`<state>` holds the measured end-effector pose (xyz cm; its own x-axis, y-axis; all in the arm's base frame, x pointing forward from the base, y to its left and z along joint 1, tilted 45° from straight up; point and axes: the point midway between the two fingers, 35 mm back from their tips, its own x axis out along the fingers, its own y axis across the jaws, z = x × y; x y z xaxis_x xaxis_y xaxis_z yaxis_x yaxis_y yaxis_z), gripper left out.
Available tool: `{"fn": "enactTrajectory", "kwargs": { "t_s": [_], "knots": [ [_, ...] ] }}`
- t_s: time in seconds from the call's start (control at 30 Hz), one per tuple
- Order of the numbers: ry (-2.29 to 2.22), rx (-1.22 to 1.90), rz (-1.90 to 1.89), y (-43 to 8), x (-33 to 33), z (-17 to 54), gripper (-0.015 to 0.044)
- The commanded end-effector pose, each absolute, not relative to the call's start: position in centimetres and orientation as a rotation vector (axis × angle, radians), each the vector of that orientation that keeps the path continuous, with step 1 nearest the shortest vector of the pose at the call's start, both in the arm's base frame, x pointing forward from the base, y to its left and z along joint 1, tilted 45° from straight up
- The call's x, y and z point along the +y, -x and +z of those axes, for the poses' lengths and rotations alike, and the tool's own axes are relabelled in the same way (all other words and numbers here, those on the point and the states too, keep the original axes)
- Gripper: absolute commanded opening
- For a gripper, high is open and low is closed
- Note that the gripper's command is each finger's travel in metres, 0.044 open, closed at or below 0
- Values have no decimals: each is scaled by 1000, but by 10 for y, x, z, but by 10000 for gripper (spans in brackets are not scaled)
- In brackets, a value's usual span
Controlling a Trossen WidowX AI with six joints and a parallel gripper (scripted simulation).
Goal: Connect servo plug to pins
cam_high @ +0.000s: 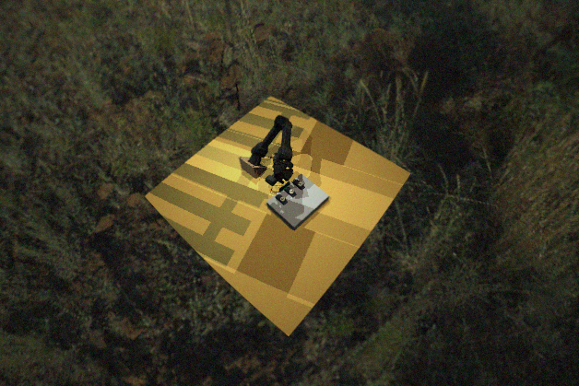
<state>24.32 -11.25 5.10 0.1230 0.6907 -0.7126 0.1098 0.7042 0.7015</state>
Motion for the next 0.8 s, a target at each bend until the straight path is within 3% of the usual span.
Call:
{"fn": "enactTrajectory", "kwargs": {
  "t_s": [0.0,0.47,0.77],
  "knots": [
    [-734,1422,465,-228,-102,53,0],
    [-787,1444,425,-183,-67,57,0],
    [-789,1444,422,-184,-51,42,0]
  ]
}}
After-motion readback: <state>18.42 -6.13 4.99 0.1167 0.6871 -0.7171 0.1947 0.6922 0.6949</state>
